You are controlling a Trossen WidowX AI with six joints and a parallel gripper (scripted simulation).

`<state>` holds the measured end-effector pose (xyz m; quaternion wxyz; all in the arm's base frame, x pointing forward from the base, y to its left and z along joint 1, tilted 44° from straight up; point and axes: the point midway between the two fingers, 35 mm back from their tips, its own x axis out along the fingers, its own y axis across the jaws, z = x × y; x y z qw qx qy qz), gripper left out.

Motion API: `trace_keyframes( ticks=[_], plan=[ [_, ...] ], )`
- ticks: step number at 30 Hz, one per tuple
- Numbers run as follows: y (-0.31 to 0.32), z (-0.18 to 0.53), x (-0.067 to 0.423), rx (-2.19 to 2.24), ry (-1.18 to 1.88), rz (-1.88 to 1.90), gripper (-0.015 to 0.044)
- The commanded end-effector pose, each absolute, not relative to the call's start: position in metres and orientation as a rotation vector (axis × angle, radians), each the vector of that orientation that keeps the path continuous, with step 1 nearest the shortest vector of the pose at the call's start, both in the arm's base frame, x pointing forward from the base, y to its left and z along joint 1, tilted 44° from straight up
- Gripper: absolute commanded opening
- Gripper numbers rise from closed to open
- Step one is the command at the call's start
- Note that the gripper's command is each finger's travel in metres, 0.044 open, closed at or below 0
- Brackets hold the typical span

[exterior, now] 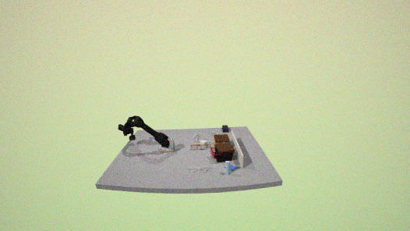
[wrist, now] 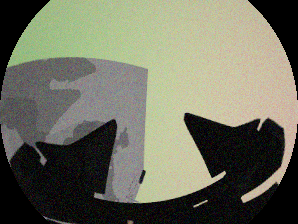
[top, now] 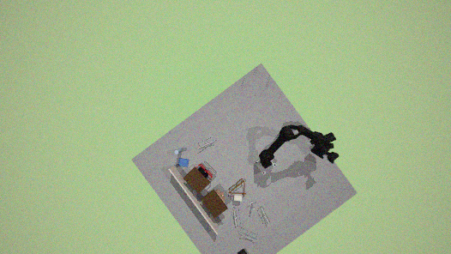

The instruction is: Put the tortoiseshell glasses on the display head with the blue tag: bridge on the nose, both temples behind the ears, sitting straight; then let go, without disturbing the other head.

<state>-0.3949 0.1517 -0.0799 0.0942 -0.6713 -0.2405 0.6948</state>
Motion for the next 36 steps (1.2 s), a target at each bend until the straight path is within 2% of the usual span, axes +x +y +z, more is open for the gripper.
trace_keyframes(
  ticks=[1, 8, 13, 18, 20, 25, 36],
  plan=[
    [0.152, -0.08, -0.395, -1.991, -0.713, 2.061, 0.0426],
    [0.152, -0.08, -0.395, -1.991, -0.713, 2.061, 0.044],
    [0.209, -0.087, -0.361, -2.138, -0.682, 1.944, 0.0309],
    [0.277, -0.096, -0.301, -2.342, -0.596, 1.813, 0.0177],
    [0.297, -0.101, -0.273, -2.363, -0.455, 1.81, 0.0125],
    [0.336, -0.107, -0.21, -2.521, -0.348, 1.744, 0.0],
    [0.376, -0.118, -0.049, -2.714, 0.063, 1.721, 0.0]
  ],
)
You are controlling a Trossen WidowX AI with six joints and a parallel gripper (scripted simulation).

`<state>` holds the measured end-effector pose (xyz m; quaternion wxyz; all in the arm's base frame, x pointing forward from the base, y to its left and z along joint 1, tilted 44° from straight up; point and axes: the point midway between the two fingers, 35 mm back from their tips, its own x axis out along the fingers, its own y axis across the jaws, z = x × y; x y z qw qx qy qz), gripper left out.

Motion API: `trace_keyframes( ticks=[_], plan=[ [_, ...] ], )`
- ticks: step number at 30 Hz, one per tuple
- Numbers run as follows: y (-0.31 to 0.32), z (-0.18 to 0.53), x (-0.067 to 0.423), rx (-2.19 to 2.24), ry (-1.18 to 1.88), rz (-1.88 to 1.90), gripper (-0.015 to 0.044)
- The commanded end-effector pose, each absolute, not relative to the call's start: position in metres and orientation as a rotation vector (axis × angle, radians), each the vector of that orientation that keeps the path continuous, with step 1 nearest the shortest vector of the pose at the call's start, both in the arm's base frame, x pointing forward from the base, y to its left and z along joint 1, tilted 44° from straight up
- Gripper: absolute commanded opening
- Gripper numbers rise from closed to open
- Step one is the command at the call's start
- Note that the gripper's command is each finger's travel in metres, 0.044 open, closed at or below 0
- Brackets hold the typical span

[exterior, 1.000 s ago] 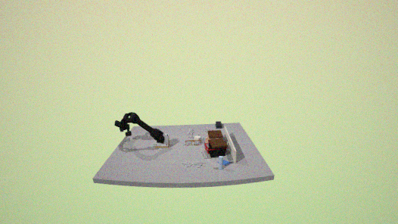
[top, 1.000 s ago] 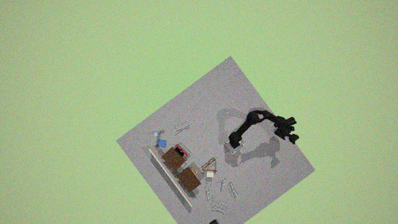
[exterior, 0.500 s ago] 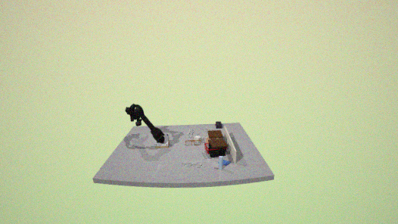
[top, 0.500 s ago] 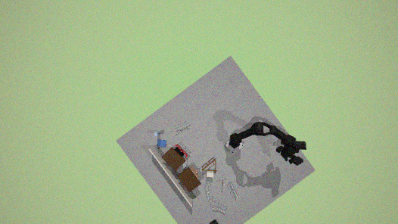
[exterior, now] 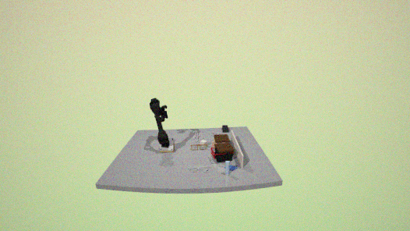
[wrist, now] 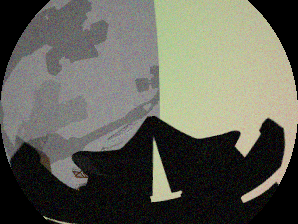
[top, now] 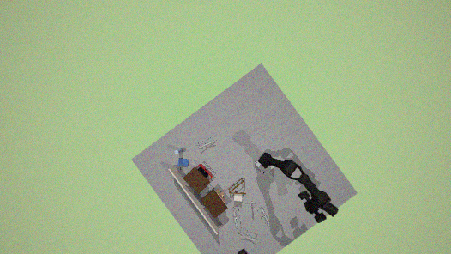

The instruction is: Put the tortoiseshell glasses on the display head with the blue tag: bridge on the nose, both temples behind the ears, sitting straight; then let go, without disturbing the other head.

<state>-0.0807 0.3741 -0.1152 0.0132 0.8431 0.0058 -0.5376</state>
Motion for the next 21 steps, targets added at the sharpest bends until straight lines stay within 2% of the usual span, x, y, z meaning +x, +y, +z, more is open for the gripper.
trace_keyframes(
  ticks=[1, 8, 15, 18, 21],
  plan=[
    [0.376, -0.119, -0.036, 2.574, -0.086, -1.627, 0.0],
    [0.353, -0.124, 0.084, 2.334, -0.318, -1.554, 0.0],
    [0.288, -0.125, 0.192, 1.977, -0.497, -1.626, 0.0],
    [0.254, -0.125, 0.227, 1.817, -0.539, -1.692, 0.0],
    [0.245, -0.124, 0.235, 1.779, -0.546, -1.71, 0.0]
  ],
)
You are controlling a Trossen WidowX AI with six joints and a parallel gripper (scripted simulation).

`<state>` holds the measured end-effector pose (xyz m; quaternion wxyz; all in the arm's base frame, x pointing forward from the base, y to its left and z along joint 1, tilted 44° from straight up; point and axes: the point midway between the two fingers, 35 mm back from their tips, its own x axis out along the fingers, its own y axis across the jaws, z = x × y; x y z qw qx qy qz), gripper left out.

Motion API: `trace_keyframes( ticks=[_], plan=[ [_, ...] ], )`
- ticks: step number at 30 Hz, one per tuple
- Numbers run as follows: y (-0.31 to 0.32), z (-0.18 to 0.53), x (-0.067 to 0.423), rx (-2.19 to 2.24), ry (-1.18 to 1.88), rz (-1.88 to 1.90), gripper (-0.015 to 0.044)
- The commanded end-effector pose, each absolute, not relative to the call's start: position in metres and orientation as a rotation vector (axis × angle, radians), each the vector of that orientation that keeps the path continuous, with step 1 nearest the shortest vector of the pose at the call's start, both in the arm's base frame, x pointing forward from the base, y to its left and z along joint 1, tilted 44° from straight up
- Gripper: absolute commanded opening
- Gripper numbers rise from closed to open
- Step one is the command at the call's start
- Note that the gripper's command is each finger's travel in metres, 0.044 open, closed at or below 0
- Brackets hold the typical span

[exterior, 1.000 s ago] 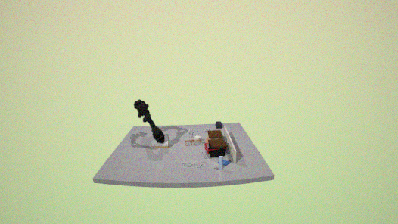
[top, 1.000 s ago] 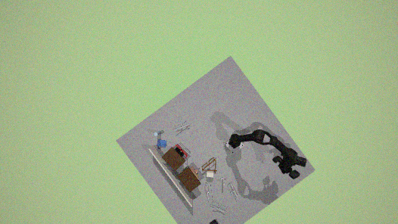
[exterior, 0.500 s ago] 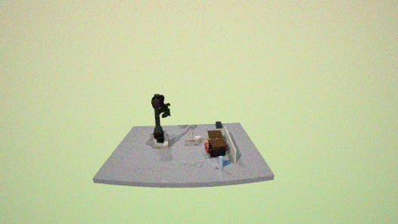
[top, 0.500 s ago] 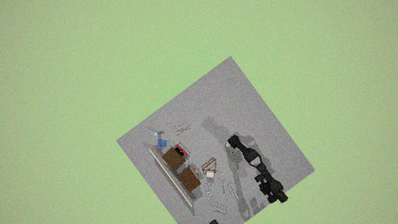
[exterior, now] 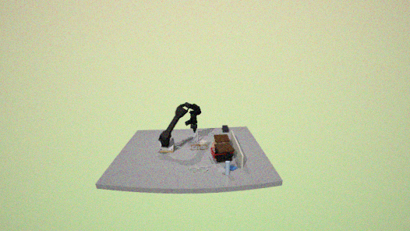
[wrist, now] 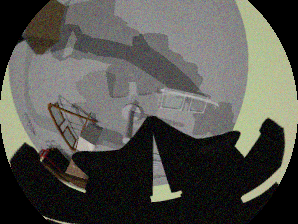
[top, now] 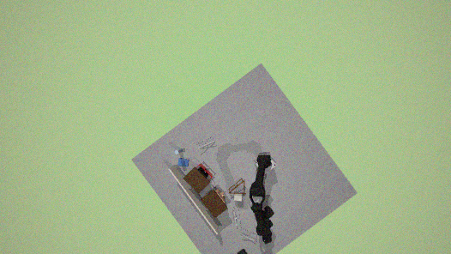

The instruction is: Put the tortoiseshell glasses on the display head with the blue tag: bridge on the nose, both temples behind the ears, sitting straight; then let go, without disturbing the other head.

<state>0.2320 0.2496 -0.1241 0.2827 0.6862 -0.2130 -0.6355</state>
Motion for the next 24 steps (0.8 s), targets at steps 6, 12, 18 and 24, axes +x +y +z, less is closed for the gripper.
trace_keyframes(
  ticks=[6, 12, 18, 24],
  plan=[
    [0.245, -0.124, 0.235, 1.779, -0.546, -1.71, 0.0],
    [0.242, -0.129, 0.236, 1.779, -0.546, -1.71, 0.0],
    [0.235, -0.136, 0.237, 1.779, -0.546, -1.709, 0.0],
    [0.229, -0.144, 0.238, 1.779, -0.546, -1.709, 0.0]
  ],
)
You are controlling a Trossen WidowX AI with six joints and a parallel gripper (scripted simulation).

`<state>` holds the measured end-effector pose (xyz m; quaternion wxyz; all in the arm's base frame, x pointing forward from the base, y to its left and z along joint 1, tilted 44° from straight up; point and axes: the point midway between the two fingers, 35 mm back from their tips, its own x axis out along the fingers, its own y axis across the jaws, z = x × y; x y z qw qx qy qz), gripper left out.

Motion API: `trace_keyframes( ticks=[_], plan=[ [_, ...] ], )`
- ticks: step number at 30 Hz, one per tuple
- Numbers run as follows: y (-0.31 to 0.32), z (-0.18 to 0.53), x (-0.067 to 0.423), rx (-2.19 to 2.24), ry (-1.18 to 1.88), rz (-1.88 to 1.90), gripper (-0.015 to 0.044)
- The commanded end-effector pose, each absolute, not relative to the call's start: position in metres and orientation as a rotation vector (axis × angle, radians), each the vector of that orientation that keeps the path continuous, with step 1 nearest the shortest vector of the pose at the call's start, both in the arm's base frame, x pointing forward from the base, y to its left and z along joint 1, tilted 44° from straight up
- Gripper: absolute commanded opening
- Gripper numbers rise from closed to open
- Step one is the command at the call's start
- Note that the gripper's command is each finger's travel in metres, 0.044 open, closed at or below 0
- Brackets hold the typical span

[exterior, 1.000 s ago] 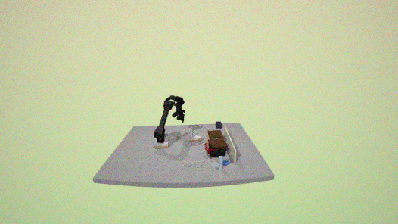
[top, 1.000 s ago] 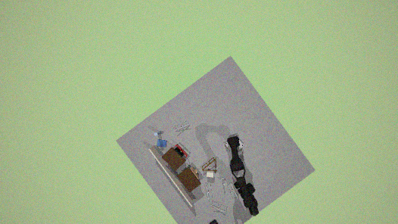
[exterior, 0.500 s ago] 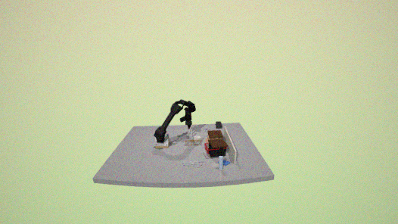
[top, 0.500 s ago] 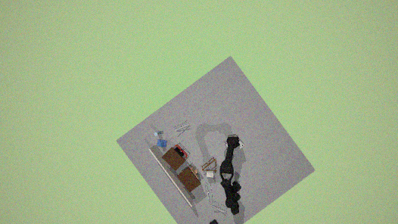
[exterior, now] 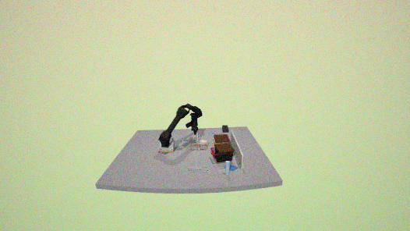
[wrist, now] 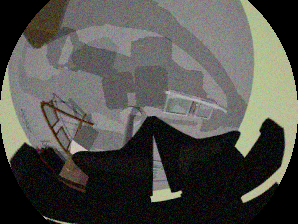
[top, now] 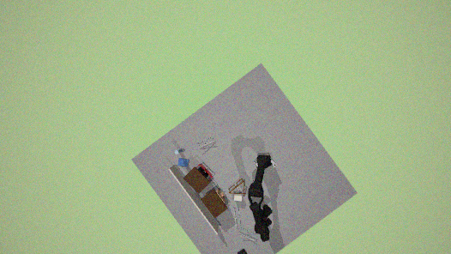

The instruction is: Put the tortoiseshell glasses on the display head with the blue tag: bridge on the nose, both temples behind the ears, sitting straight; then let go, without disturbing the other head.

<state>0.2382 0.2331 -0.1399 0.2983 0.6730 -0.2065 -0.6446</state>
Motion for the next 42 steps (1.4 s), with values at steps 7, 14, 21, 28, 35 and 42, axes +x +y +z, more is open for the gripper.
trace_keyframes(
  ticks=[7, 14, 21, 28, 35, 42],
  plan=[
    [0.221, -0.152, 0.239, 1.78, -0.546, -1.708, 0.0],
    [0.213, -0.16, 0.24, 1.779, -0.547, -1.708, 0.0],
    [0.205, -0.168, 0.24, 1.779, -0.548, -1.707, 0.0],
    [0.205, -0.169, 0.24, 1.779, -0.548, -1.707, 0.0],
    [0.207, -0.171, 0.24, 1.78, -0.547, -1.708, 0.0],
    [0.21, -0.173, 0.24, 1.78, -0.547, -1.708, 0.0]
  ],
)
